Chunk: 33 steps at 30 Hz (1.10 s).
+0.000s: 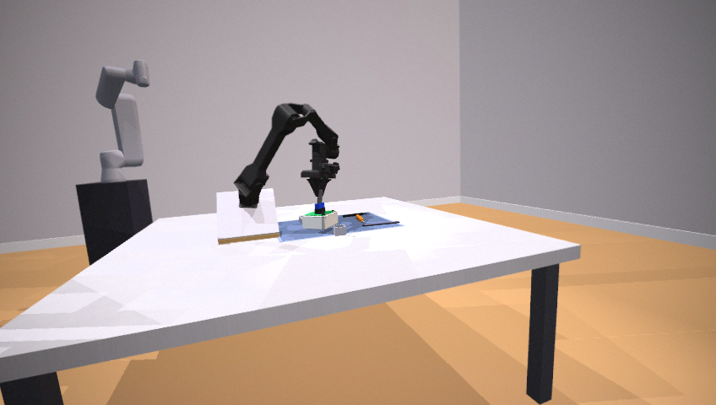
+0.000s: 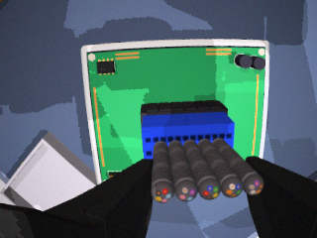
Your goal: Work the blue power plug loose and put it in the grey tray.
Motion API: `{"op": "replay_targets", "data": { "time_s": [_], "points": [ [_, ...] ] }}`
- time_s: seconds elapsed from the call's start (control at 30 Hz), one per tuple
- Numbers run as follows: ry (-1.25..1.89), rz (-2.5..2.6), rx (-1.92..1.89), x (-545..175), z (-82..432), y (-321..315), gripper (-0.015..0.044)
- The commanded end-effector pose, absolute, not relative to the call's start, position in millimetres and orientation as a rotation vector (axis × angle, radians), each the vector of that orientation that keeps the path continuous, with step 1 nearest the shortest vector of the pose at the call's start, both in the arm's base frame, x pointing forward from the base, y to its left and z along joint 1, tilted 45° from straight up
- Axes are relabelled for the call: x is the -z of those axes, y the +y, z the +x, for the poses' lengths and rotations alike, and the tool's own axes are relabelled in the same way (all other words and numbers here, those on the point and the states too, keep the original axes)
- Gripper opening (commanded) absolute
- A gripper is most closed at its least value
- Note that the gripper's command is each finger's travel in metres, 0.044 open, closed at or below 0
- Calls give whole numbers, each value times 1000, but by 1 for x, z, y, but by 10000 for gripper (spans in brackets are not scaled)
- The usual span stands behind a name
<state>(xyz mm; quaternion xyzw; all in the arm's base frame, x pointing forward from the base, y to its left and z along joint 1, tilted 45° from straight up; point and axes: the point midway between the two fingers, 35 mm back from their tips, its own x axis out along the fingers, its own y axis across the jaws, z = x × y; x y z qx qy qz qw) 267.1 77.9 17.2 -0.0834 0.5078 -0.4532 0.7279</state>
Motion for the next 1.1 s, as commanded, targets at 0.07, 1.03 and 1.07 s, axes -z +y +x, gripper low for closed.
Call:
{"op": "replay_targets", "data": {
  "time_s": [0.07, 1.03, 1.07],
  "points": [
    [1113, -91, 822, -35, 258, 83, 0],
    [1114, -144, 908, -21, 264, 78, 0],
    [1114, -144, 908, -19, 265, 76, 0]
  ]
}}
